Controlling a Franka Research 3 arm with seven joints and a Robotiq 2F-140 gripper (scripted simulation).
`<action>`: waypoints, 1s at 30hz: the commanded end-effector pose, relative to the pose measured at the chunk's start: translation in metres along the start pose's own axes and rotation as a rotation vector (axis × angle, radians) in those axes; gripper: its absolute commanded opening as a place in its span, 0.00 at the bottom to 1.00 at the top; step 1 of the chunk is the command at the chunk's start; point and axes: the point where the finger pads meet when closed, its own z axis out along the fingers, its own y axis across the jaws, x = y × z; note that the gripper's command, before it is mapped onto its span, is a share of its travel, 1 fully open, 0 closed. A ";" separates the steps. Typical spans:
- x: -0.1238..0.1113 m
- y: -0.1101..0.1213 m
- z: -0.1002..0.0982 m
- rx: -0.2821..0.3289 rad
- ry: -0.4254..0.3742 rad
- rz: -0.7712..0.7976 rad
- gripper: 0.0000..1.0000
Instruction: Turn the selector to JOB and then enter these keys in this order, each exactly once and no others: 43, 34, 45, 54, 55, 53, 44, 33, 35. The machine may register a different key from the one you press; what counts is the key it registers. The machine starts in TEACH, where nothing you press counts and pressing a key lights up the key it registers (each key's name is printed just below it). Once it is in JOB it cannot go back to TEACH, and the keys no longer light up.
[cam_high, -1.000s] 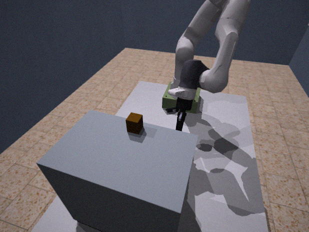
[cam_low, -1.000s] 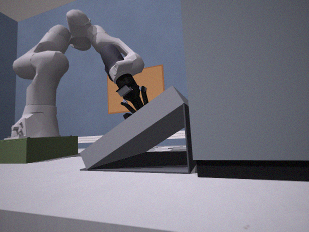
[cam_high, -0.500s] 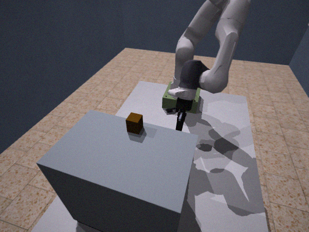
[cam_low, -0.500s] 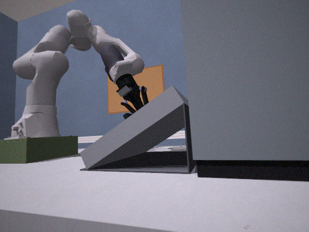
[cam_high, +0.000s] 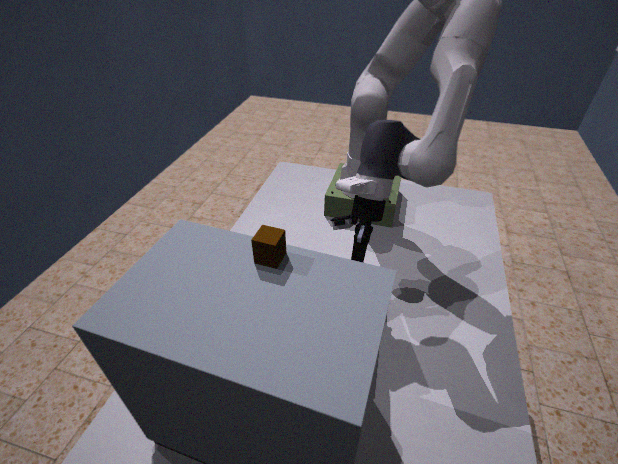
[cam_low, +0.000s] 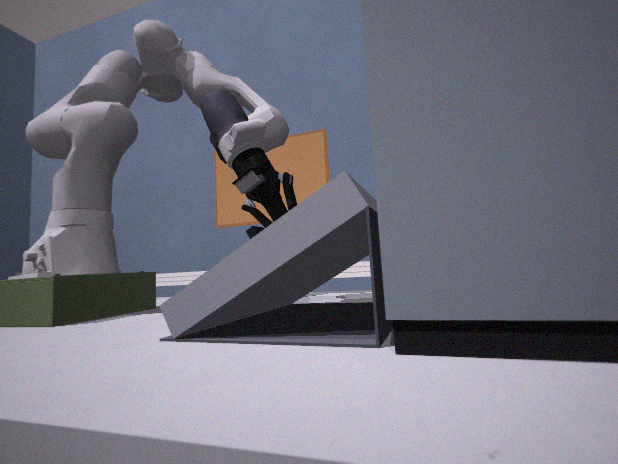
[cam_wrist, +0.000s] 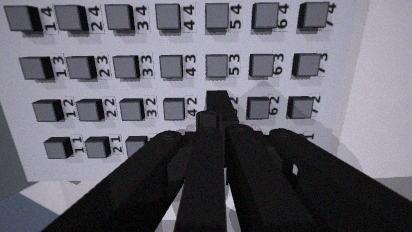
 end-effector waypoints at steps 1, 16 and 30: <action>-0.002 0.000 0.001 0.000 -0.005 -0.001 0.10; -0.002 0.000 -0.001 0.000 -0.005 -0.001 0.10; -0.002 0.000 -0.018 0.000 -0.005 -0.001 0.10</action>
